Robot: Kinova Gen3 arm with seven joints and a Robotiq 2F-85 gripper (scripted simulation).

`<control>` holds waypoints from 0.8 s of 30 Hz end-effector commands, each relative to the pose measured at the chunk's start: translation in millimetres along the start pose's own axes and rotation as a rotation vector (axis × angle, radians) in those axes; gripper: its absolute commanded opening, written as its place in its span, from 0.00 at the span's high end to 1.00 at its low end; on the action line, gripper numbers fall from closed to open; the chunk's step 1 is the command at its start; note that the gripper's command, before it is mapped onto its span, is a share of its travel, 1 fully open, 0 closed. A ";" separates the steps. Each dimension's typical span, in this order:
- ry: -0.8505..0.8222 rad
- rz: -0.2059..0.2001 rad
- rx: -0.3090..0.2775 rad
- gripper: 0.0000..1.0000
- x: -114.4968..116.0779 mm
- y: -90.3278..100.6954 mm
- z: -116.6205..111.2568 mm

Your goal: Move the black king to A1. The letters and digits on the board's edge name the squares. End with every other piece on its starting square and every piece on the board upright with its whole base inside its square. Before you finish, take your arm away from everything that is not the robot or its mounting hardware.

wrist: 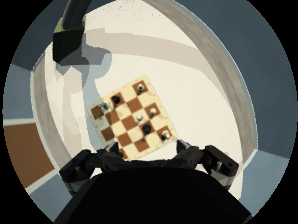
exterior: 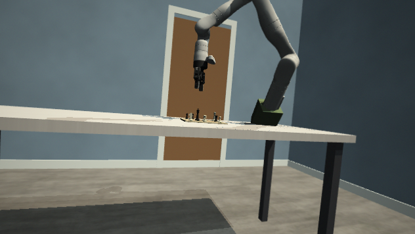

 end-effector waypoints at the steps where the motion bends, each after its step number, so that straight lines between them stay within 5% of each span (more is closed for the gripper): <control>1: 0.018 -0.017 -0.016 0.00 3.7 6.3 -2.7; 24: 0.033 -0.026 -0.021 0.00 5.3 3.9 -5.4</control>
Point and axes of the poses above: the point where the finger pads meet when closed, its own y axis back along the fingers, its own x axis across the jaws, z = x × y, the point moved 3 cm from there along y, back along the fingers, and after that the axes turned 7 degrees about y, right-handed, at the moved point
